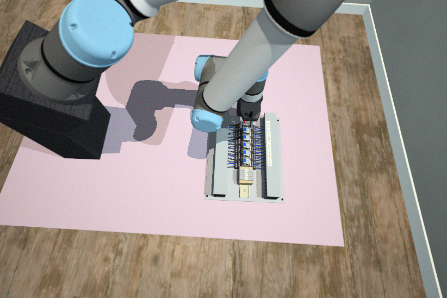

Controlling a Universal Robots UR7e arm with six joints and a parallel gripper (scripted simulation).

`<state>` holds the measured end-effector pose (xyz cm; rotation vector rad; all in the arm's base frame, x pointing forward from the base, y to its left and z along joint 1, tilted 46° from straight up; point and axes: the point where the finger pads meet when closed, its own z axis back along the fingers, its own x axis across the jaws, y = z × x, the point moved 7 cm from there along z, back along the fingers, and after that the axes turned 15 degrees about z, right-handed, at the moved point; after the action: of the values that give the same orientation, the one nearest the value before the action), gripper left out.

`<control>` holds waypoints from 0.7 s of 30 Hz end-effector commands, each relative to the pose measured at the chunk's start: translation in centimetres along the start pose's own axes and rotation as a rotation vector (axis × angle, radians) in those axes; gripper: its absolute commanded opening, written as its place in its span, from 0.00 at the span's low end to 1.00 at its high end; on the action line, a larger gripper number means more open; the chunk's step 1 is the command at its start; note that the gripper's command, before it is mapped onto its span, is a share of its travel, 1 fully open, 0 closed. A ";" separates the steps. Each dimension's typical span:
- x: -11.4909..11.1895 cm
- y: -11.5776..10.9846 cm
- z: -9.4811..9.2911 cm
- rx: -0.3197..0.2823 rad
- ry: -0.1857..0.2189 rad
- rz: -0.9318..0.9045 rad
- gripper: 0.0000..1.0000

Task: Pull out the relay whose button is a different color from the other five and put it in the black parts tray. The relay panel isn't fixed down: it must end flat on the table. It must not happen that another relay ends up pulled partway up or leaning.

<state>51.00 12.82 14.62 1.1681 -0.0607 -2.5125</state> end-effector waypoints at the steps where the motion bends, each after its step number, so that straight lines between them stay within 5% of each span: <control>1: -0.1 0.0 0.0 -0.001 -0.005 0.000 0.00; 21: -0.4 0.1 0.0 -0.009 -0.034 0.000 0.00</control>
<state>51.19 12.85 14.85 1.1277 -0.0583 -2.5281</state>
